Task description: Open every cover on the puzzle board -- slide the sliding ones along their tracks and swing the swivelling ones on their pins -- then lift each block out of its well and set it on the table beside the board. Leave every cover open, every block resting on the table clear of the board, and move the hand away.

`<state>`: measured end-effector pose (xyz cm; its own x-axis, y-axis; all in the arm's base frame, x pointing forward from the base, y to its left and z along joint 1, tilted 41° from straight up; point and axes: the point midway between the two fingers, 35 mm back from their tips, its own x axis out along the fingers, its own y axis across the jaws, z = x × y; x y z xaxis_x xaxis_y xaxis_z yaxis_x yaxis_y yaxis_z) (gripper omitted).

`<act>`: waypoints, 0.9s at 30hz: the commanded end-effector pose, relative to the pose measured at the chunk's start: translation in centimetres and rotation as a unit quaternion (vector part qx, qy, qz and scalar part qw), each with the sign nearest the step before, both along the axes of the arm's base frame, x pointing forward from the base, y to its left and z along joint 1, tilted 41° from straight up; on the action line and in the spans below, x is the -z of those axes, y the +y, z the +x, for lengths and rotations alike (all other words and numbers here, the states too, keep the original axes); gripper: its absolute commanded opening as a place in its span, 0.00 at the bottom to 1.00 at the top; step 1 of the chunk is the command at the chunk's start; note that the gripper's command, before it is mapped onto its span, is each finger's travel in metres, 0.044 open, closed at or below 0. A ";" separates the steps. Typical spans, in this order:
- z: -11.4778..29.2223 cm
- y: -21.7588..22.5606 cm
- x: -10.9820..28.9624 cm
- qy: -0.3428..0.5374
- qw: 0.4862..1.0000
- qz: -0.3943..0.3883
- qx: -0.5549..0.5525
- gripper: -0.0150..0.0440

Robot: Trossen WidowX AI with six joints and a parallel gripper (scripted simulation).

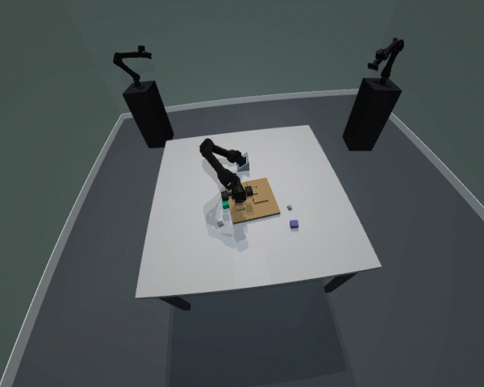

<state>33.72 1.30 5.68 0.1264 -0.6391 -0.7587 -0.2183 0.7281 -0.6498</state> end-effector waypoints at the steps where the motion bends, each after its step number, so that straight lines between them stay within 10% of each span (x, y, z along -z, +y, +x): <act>1: 0.6 0.1 0.1 0.003 1.000 -0.003 -0.002 0.25; 27: 3.1 0.8 0.1 0.003 1.000 -0.003 -0.002 0.25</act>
